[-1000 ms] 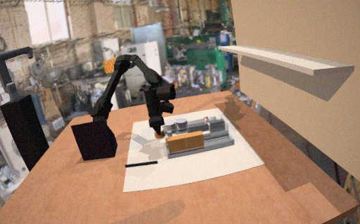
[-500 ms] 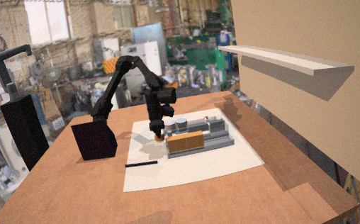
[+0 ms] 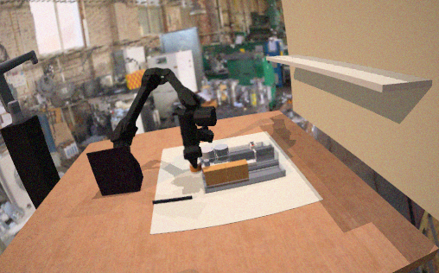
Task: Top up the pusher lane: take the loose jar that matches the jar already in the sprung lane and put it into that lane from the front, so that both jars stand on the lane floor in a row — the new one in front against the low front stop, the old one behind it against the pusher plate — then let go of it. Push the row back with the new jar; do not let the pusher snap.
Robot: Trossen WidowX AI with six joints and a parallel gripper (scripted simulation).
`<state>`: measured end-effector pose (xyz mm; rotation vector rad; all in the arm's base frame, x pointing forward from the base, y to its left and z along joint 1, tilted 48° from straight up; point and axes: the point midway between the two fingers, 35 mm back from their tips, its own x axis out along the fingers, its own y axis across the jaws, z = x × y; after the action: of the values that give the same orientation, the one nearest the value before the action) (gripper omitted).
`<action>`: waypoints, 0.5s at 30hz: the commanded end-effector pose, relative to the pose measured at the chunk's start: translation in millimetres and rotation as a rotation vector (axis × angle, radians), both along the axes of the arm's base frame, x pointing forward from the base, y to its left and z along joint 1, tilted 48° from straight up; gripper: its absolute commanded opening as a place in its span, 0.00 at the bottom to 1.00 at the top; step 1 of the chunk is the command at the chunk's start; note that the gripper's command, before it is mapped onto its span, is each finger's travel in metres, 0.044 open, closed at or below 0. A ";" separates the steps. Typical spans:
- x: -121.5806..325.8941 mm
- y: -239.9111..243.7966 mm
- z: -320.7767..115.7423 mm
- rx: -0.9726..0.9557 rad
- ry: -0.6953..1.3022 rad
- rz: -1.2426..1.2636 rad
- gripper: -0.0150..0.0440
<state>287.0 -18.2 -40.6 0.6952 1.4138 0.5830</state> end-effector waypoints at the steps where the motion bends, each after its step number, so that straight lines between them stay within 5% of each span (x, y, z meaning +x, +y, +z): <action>1: 2.3 0.1 -0.1 0.003 0.002 -0.004 0.25; 15: 7.2 -0.3 -0.2 0.003 0.001 -0.004 0.25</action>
<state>288.5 -17.6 -41.6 0.7042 1.4258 0.5821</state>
